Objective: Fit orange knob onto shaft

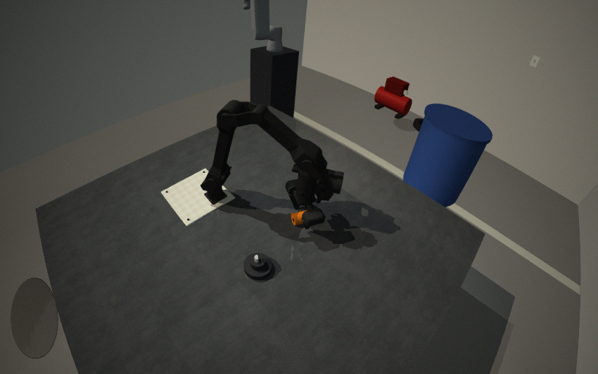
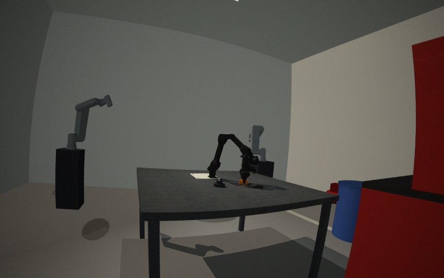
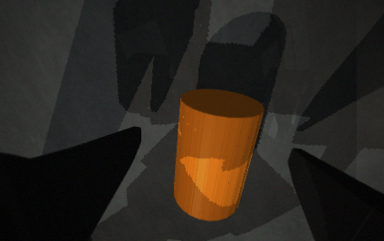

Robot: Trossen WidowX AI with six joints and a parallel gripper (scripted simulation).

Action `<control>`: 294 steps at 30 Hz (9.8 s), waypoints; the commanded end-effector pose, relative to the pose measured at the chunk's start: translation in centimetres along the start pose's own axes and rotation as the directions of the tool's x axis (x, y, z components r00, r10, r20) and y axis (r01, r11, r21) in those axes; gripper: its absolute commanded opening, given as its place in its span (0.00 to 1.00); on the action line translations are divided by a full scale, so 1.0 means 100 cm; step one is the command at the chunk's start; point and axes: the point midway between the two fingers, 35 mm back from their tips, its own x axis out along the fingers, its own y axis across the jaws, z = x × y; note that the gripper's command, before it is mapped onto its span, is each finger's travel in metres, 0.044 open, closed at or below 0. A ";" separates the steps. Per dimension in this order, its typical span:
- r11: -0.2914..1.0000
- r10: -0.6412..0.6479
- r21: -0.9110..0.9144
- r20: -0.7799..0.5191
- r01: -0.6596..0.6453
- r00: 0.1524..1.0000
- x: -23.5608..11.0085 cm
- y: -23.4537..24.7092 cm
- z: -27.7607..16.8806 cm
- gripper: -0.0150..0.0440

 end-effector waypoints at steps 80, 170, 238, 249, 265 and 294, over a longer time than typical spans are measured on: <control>1.000 -0.002 -0.004 0.010 0.002 1.000 0.003 0.001 0.014 0.65; 1.000 -0.002 0.000 0.924 0.005 0.382 -0.006 0.000 -0.059 0.56; 1.000 -0.001 0.000 0.969 0.006 0.247 -0.069 -0.004 -0.066 1.00; 0.999 -0.008 0.019 0.947 -0.032 0.322 -0.080 -0.009 -0.059 1.00; 0.998 0.031 0.050 0.175 -0.040 0.984 -0.095 -0.005 -0.043 1.00; 1.000 -0.003 0.006 0.004 0.003 1.000 -0.111 0.000 -0.054 1.00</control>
